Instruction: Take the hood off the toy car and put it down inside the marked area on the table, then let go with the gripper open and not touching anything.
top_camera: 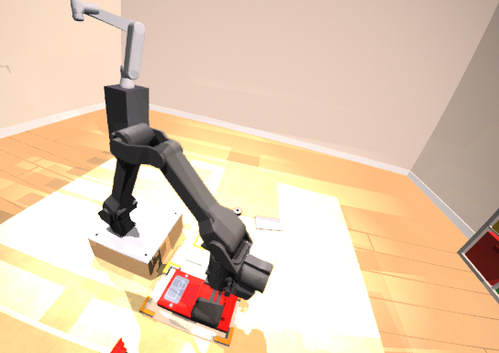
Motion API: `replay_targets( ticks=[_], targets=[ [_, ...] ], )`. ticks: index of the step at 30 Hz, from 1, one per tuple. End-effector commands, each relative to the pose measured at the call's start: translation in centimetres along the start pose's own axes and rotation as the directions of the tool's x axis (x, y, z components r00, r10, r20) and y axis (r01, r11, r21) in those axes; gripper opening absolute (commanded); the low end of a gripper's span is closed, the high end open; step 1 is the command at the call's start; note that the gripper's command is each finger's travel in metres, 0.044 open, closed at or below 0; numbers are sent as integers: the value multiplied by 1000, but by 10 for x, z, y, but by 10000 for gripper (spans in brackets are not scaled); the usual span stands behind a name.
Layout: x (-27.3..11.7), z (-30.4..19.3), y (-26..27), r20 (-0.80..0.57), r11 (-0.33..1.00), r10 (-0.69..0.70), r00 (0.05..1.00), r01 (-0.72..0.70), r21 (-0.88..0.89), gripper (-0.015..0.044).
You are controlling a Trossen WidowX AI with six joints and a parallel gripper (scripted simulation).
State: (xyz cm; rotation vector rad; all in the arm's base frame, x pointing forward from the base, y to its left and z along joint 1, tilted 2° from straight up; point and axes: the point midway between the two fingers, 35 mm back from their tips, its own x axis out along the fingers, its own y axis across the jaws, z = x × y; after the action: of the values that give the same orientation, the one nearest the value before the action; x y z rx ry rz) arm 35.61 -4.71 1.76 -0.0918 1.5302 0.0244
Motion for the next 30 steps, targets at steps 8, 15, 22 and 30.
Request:
replay_targets(
  ticks=[8, 15, 22, 30],
  targets=[
    [10, -3, 1, -11, 1000, -2, 1000, 2, -2, 440],
    [14, -4, 1, -11, 1000, -2, 1000, 2, -2, 440],
    [17, -5, 1, -11, 1000, -2, 1000, 2, -2, 440],
    [19, -5, 1, -11, 1000, -2, 1000, 2, -2, 440]
  ],
)
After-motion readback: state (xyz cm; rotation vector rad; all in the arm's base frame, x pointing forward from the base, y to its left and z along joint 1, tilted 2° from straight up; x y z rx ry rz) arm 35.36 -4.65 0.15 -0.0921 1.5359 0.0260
